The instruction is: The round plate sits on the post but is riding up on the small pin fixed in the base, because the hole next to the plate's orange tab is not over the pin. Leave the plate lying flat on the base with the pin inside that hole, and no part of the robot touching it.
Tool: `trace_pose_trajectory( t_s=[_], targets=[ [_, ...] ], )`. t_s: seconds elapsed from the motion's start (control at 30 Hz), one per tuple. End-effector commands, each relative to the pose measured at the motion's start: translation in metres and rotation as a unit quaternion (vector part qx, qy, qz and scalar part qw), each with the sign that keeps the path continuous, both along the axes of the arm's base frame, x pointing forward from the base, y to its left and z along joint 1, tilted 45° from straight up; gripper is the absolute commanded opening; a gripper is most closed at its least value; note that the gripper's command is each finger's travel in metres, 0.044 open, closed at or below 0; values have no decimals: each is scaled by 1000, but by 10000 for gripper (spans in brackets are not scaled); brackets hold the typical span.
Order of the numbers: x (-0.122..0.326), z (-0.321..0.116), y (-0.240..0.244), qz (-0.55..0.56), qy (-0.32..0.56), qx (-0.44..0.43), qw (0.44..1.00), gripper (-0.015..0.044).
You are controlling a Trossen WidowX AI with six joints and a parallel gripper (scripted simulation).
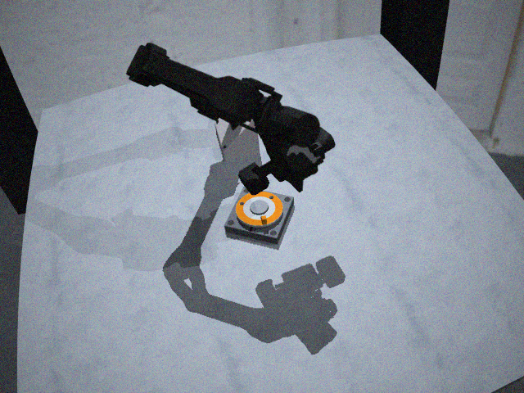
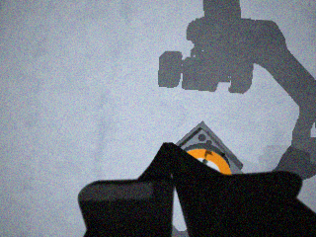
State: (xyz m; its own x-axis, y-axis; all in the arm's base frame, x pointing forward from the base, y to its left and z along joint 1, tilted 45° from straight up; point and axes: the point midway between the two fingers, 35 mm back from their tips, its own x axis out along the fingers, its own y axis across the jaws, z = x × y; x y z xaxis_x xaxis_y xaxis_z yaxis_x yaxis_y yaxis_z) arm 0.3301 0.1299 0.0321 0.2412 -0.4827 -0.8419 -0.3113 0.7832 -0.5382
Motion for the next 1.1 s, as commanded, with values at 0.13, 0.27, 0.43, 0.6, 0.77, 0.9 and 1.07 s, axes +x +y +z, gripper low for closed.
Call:
trace_pose_trajectory(
  t_s=[0.13,0.27,0.43,0.6,0.77,0.9,1.07],
  targets=[
    [-14,-5,-67,-145,-14,-107,984,0],
    [-13,-7,-70,-145,-14,-107,984,0],
    [-9,-24,-89,-145,-14,-107,984,0],
    [-8,-36,-104,-145,-14,-108,983,0],
    [-7,-33,-106,-145,-14,-108,983,0],
    [-5,-27,-112,-145,-14,-108,983,0],
    [-4,-24,-116,-145,-14,-108,983,0]
  ],
)
